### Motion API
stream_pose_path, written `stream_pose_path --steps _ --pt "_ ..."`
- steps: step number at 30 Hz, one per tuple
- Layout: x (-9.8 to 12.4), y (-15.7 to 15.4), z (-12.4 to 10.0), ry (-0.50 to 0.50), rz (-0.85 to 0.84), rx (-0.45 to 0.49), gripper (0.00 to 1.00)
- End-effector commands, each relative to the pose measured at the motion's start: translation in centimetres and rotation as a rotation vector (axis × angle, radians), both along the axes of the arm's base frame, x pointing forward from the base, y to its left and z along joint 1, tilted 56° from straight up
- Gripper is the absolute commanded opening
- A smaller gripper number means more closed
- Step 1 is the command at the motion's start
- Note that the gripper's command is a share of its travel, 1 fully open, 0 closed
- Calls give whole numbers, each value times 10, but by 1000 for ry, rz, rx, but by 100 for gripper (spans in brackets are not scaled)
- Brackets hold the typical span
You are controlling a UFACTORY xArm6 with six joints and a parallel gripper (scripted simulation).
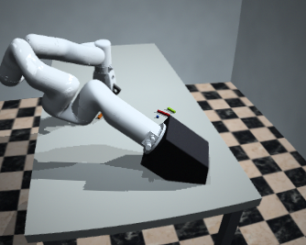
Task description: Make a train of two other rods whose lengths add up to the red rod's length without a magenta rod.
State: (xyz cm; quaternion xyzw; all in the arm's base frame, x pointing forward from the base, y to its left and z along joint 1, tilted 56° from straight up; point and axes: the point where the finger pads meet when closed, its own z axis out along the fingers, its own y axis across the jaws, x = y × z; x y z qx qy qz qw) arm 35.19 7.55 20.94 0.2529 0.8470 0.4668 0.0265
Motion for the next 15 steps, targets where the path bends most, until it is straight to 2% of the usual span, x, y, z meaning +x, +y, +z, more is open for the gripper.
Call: stream_pose_path --steps 1,14,15 --pt "14 -10 -5 135 -88 42 100" --pt "45 -39 -27 455 -322 154 100" --pt "45 -39 -27 455 -322 154 100"
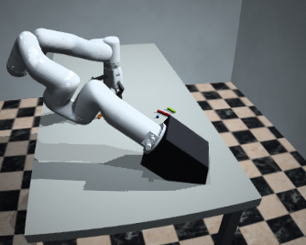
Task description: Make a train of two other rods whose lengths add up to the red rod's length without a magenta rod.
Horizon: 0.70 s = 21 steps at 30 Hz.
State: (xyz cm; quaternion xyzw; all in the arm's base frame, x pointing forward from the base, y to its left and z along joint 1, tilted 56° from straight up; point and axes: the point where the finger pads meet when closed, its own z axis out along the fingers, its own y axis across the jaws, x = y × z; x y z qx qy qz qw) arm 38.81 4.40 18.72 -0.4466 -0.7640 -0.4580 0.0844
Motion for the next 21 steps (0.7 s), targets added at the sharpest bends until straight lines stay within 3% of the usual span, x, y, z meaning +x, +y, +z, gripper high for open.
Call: stream_pose_path --steps 1,2,16,18,19,21 --pt "9 -7 -5 82 -51 25 100" --pt "15 -14 -12 158 -106 52 100" --pt "43 -46 -47 496 -353 174 100" --pt "43 -46 -47 496 -353 174 100" --pt "47 -53 -55 565 -403 200 100" --pt "50 -57 -60 605 -432 215 100"
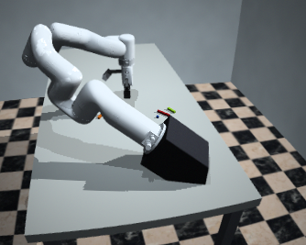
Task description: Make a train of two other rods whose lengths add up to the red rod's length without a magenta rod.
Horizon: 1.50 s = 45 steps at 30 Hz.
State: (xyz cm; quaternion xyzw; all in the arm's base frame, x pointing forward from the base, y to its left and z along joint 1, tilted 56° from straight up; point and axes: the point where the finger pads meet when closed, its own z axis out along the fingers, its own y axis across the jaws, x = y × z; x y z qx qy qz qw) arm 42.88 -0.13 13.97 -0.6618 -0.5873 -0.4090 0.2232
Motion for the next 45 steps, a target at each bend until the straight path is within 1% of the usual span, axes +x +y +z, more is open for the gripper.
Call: stream_pose_path --steps 1,12,14,16,18,45 --pt "11 -13 -15 133 -89 46 100" --pt "26 -40 -54 417 -295 153 100" --pt "26 -40 -54 417 -295 153 100" --pt "28 -44 -61 462 -328 170 100" --pt "29 -46 -65 487 -346 179 100" --pt "29 -47 -67 497 -353 183 100"
